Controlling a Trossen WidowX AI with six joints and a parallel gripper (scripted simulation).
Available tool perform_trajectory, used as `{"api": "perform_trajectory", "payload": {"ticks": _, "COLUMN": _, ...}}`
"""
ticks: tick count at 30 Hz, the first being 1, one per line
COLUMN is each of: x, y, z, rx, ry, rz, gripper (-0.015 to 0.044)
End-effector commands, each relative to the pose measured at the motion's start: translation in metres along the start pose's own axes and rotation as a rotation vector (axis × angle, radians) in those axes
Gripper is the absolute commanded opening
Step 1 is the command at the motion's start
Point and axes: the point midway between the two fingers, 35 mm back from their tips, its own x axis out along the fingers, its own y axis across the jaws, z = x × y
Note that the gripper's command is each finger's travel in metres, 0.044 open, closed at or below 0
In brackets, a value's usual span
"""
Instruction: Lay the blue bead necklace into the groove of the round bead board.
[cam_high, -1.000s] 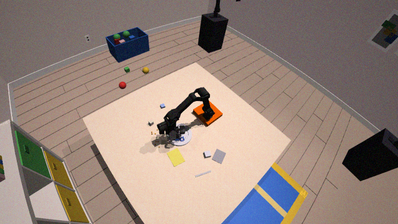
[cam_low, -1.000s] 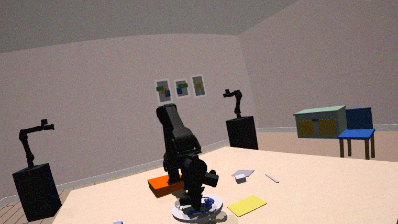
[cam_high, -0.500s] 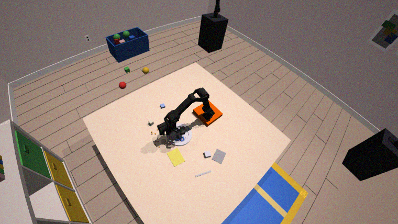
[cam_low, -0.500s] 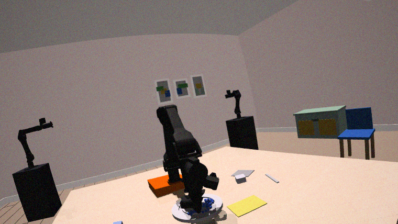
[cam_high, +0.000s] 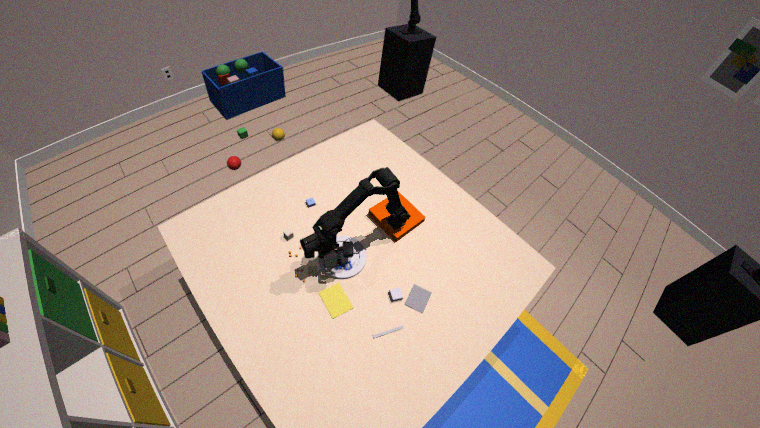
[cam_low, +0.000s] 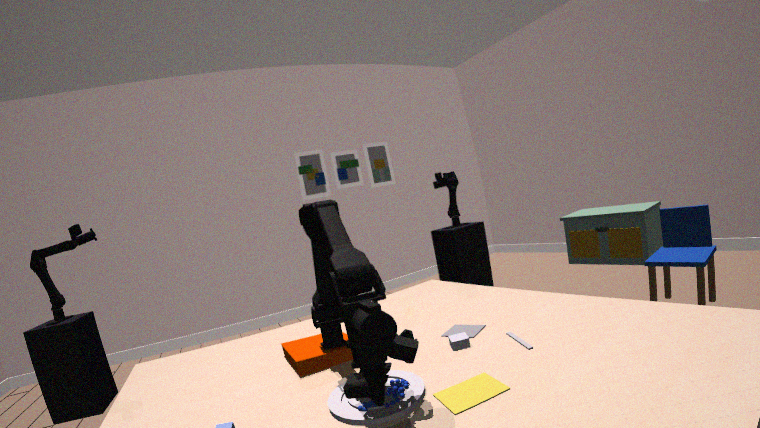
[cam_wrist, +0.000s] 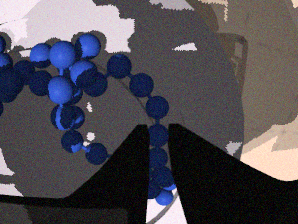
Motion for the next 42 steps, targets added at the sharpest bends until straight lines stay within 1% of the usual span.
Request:
{"api": "perform_trajectory", "payload": {"ticks": 1, "x": -0.0002, "y": 0.0000, "z": 0.0000, "rx": 0.000, "ry": 0.000, "rz": 0.000, "gripper": 0.0000}}
{"api": "perform_trajectory", "payload": {"ticks": 28, "x": -0.0002, "y": 0.0000, "z": 0.0000, "rx": 0.000, "ry": 0.000, "rz": 0.000, "gripper": 0.0000}}
{"api": "perform_trajectory", "payload": {"ticks": 36, "x": -0.0060, "y": 0.0003, "z": -0.0005, "rx": 0.007, "ry": 0.004, "rz": 0.005, "gripper": 0.0000}}
{"api": "perform_trajectory", "payload": {"ticks": 42, "x": -0.0061, "y": -0.0067, "z": 0.0003, "rx": 0.007, "ry": 0.004, "rz": 0.004, "gripper": 0.0000}}
